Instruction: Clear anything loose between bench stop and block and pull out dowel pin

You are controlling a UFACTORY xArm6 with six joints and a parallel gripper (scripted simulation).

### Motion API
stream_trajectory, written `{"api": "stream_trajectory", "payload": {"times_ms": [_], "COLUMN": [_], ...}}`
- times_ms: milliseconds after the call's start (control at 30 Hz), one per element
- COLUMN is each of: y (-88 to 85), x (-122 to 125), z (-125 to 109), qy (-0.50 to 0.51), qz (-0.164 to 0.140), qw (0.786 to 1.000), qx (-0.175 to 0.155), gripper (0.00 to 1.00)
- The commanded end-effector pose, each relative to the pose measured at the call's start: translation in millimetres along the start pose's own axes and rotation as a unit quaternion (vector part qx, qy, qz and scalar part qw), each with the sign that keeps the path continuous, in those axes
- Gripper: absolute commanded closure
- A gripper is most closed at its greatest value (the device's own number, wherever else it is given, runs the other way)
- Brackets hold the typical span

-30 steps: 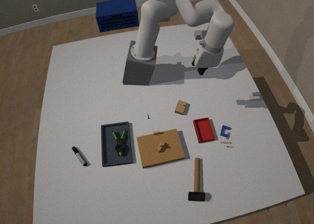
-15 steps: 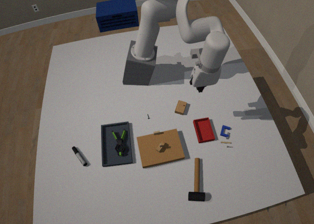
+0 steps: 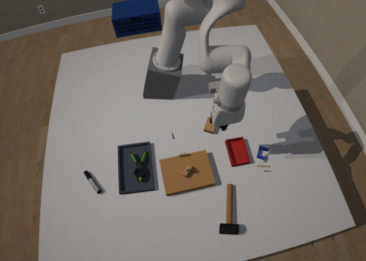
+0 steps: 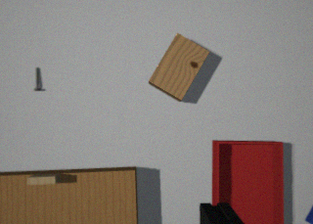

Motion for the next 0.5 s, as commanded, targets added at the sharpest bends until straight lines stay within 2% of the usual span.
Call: {"api": "stream_trajectory", "payload": {"times_ms": [0, 400, 467], "y": [19.6, 55.3, 55.3], "x": [-39, -117, -117], "z": [-26, -41, -41], "qy": [-0.006, -0.01, -0.01], "qz": [-0.005, 0.006, 0.006], "qw": [1.0, 0.999, 0.999], "qx": [-0.013, -0.031, -0.031], "gripper": [1.0, 1.0, 1.0]}}
Point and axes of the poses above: the point where the finger pads meet when closed, its own y axis out along the fingers, its own x axis across the jaws, z = x × y, the point moved 1 cm from there along -y, back along the fingers, and after that the axes turned 15 degrees about -y, right-handed, at the moved point
